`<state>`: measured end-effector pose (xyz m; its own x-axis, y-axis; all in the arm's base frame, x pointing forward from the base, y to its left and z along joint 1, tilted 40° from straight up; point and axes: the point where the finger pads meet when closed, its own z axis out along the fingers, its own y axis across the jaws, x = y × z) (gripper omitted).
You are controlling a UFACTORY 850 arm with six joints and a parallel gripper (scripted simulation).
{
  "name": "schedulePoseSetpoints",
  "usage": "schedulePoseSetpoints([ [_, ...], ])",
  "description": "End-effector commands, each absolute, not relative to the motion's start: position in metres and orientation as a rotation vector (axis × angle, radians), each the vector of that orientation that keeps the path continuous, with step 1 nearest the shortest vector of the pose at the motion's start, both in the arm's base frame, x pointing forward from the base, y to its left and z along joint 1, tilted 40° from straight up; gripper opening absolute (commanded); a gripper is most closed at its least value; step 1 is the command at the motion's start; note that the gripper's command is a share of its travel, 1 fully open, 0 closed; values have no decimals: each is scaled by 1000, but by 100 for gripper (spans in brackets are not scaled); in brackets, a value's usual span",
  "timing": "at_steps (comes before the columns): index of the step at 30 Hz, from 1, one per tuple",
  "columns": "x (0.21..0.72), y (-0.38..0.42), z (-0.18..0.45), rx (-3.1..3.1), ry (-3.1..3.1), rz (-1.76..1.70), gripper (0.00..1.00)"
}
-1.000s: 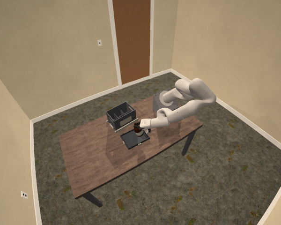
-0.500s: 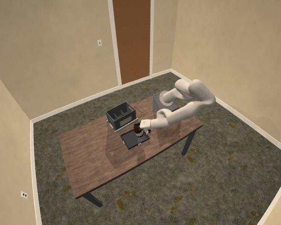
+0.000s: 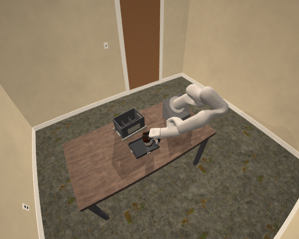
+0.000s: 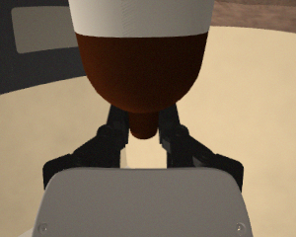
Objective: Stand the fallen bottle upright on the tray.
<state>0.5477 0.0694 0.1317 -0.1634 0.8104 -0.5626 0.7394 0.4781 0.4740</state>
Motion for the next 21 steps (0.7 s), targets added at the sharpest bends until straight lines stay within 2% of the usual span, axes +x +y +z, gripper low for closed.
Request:
schedulePoseSetpoints([
  [1, 548, 72, 128, 1288, 1925, 113, 0],
  [21, 550, 85, 114, 1288, 1925, 113, 0],
])
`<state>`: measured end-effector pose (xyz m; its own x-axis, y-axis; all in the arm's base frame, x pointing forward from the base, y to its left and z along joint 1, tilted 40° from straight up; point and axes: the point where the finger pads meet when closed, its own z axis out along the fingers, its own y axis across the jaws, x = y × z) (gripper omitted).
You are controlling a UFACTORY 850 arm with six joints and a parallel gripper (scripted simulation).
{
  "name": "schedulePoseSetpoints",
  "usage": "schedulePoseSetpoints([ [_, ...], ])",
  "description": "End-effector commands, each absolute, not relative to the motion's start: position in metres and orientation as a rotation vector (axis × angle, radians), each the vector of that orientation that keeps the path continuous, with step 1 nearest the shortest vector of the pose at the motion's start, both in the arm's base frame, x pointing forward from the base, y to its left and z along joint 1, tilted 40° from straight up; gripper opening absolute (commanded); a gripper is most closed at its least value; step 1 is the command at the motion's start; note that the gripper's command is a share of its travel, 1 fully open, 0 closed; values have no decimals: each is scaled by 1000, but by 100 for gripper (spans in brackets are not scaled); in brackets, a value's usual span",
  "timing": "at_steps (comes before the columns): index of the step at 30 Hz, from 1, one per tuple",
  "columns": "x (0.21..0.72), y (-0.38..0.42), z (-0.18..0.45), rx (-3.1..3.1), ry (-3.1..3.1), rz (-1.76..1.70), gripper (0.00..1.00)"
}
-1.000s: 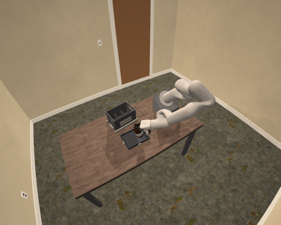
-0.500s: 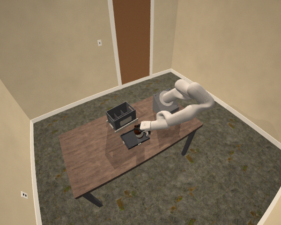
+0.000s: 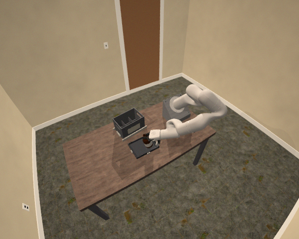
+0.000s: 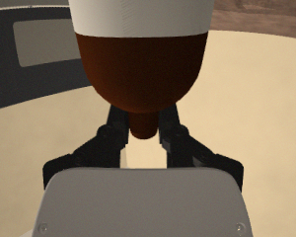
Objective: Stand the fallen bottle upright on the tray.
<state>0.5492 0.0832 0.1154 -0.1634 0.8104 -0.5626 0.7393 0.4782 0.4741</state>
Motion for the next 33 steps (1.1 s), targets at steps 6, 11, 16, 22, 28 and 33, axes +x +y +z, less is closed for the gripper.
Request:
schedulePoseSetpoints([
  [6, 550, 87, 111, 1288, 1925, 113, 0],
  [11, 550, 88, 109, 1288, 1925, 113, 0],
  [16, 550, 90, 108, 1288, 1925, 113, 0],
  [22, 550, 90, 108, 1288, 1925, 113, 0],
  [28, 550, 90, 107, 1288, 1925, 113, 0],
  [33, 550, 90, 107, 1288, 1925, 113, 0],
])
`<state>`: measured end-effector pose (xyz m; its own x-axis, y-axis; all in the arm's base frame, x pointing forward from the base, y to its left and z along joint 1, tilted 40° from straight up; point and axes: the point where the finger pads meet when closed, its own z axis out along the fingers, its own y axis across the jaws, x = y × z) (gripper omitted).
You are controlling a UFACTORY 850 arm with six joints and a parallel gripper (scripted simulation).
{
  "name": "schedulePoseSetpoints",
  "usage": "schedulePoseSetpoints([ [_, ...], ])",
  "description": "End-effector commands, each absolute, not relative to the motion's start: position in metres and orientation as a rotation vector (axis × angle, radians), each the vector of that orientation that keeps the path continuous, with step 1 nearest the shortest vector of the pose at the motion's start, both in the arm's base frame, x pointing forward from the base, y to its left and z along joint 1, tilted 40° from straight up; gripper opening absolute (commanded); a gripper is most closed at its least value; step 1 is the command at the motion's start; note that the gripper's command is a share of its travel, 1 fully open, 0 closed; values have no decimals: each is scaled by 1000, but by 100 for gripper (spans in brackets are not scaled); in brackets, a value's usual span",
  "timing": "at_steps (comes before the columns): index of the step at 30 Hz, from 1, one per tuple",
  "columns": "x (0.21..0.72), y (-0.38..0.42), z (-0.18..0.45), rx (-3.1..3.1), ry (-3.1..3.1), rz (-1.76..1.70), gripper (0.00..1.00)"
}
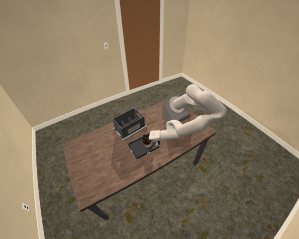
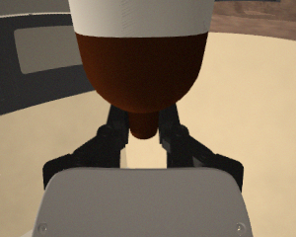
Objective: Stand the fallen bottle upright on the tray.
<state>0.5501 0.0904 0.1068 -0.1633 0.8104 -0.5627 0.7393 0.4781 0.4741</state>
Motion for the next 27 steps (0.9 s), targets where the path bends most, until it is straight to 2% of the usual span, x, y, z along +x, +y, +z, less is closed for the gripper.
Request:
schedulePoseSetpoints([
  [1, 550, 90, 107, 1288, 1925, 113, 0],
  [8, 550, 90, 107, 1288, 1925, 113, 0],
  [9, 550, 90, 107, 1288, 1925, 113, 100],
  [27, 550, 90, 107, 1288, 1925, 113, 100],
])
